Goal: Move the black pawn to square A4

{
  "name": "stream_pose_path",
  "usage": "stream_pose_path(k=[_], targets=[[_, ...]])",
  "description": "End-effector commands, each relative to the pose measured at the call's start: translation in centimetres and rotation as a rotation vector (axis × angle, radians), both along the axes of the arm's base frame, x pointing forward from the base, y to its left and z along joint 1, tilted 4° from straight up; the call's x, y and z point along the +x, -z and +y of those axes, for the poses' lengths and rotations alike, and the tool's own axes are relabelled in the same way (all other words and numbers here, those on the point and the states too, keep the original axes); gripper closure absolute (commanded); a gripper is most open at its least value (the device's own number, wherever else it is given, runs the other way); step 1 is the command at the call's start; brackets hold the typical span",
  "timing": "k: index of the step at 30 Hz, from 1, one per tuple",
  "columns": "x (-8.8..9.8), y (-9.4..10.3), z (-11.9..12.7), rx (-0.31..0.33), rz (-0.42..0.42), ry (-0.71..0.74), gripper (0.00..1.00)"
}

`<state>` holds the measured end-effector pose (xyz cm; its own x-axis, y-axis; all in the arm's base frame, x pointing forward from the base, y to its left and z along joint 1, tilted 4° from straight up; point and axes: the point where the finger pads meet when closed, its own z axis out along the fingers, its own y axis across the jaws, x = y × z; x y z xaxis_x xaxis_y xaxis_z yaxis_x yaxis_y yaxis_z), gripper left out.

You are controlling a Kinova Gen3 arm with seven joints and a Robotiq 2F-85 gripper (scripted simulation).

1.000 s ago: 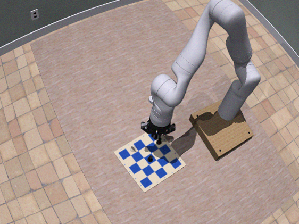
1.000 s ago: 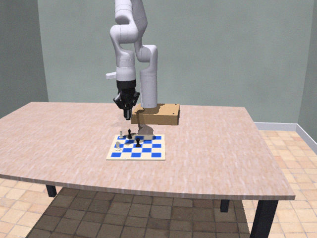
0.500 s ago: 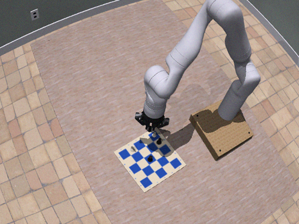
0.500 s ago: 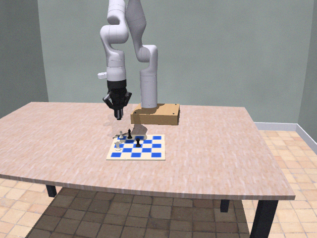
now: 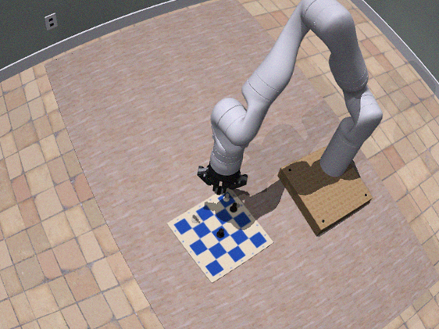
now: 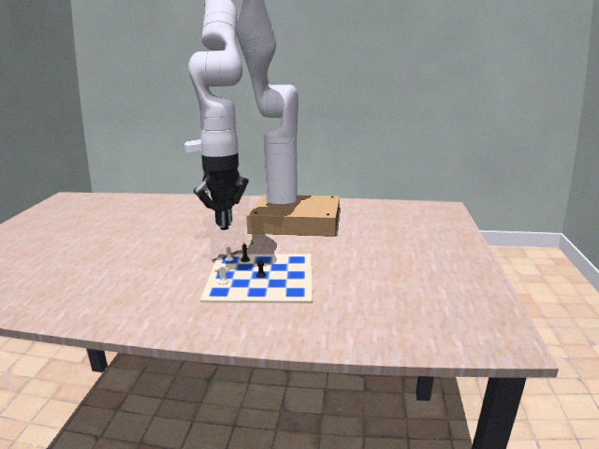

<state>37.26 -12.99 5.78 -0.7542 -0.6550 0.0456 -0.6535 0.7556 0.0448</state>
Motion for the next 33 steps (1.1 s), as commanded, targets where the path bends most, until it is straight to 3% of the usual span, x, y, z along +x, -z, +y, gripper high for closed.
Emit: stream_pose_path(k=[1, 15, 24, 33], targets=[[-0.1, 0.4, 0.1, 0.001, 0.003, -0.002, 1.00], [-0.4, 6.7, 0.1, 0.001, 0.003, -0.002, 1.00], [-0.4, 8.5, 0.1, 0.001, 0.003, -0.002, 1.00], [-0.5, 8.8, 0.1, 0.001, 0.003, -0.002, 1.00]])
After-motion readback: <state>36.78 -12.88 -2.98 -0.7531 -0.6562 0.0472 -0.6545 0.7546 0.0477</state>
